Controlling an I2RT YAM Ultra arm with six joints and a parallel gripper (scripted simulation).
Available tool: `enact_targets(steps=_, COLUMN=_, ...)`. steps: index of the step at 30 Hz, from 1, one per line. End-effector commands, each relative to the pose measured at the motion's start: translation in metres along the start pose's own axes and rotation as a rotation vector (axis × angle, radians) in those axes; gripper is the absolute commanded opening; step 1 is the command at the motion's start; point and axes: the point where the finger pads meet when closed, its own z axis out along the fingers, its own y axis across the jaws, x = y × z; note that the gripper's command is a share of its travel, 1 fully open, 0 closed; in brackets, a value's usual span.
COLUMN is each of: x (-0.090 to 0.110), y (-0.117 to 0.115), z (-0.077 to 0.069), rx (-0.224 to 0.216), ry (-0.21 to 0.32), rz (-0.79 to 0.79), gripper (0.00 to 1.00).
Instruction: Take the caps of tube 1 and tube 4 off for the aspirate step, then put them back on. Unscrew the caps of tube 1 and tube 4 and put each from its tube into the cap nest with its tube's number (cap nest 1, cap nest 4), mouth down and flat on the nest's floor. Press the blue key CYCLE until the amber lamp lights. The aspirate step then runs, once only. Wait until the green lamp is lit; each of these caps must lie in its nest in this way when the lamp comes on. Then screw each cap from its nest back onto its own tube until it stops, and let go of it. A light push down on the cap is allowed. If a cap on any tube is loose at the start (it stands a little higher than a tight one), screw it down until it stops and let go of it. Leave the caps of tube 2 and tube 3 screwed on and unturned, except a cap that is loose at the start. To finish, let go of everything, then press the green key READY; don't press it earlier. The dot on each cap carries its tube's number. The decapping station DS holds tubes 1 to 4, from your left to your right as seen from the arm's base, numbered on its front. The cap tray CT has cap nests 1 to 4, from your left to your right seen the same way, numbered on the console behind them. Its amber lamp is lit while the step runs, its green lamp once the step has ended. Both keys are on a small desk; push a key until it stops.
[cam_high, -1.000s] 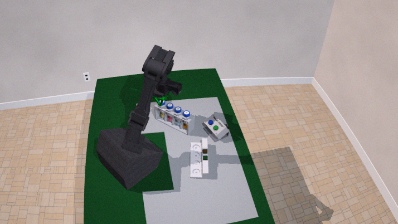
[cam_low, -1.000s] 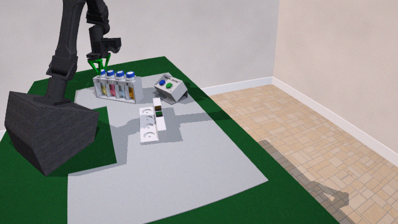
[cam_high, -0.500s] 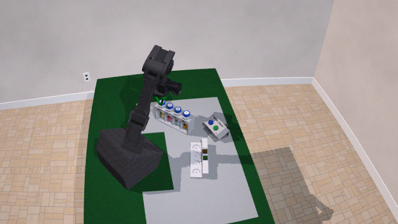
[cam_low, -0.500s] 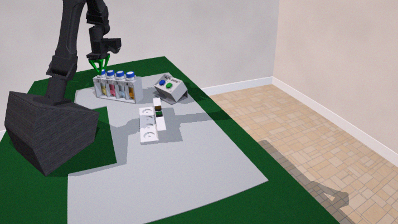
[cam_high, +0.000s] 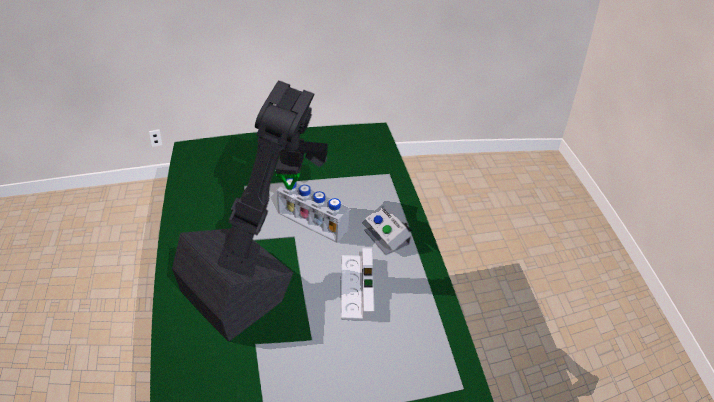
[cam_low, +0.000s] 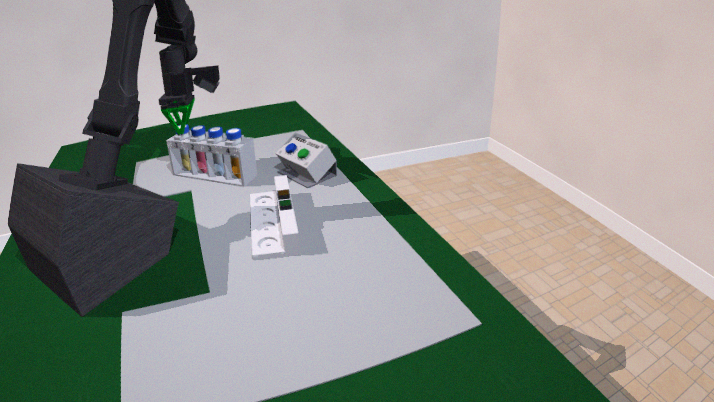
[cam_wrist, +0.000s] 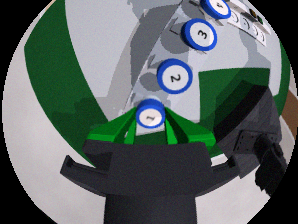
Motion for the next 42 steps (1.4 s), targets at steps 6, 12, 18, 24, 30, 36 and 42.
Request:
enact_targets(steps=6, x=-0.0008, y=0.0026, z=-0.0025, rx=-0.01, ry=-0.005, rz=-0.485, gripper=0.0)
enact_targets(steps=12, x=-0.0008, y=0.0026, z=-0.0026, rx=-0.01, ry=-0.006, rz=-0.685, gripper=0.0)
enact_targets(steps=18, x=-0.0008, y=0.0026, z=-0.0028, rx=-0.009, ry=-0.007, rz=-0.985, gripper=0.0)
enact_targets(steps=24, x=-0.0008, y=0.0026, z=-0.0029, rx=-0.008, ry=-0.009, rz=-1.235, gripper=0.0)
enact_targets(steps=30, x=-0.0008, y=0.0026, z=-0.003, rx=-0.008, ry=-0.01, rz=-1.485, gripper=0.0)
enact_targets(steps=36, x=-0.0008, y=0.0026, z=-0.0032, rx=-0.006, ry=-0.011, rz=-1.785, gripper=0.0)
enact_targets(steps=42, x=-0.0008, y=0.0026, z=-0.0033, rx=-0.005, ry=-0.012, rz=-1.985, gripper=0.0)
